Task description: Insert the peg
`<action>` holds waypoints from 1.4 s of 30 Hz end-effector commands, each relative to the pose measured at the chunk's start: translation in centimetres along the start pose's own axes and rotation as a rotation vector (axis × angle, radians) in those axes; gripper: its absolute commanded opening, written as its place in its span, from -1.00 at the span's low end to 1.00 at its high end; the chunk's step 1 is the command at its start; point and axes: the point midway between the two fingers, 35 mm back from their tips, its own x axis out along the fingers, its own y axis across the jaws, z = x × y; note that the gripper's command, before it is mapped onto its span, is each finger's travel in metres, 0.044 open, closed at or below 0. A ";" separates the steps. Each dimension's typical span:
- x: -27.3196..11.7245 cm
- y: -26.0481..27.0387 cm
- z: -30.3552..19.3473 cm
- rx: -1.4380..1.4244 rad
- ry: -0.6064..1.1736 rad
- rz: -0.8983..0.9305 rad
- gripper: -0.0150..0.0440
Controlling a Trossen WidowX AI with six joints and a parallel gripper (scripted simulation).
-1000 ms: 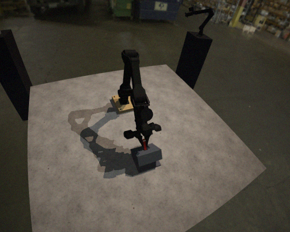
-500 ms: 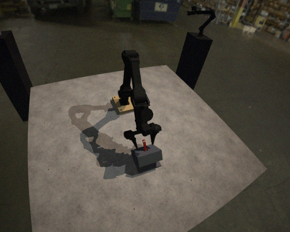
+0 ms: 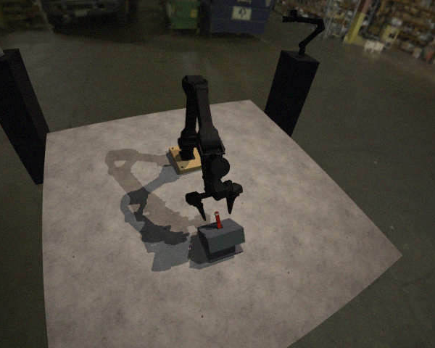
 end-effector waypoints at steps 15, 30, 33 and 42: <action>-2.7 0.0 0.3 -0.006 -0.005 0.003 1.00; -5.0 -0.1 0.3 -0.007 -0.005 0.002 1.00; -5.4 -0.1 0.3 -0.007 -0.005 0.002 1.00; -6.7 -0.1 0.2 -0.007 -0.005 0.002 1.00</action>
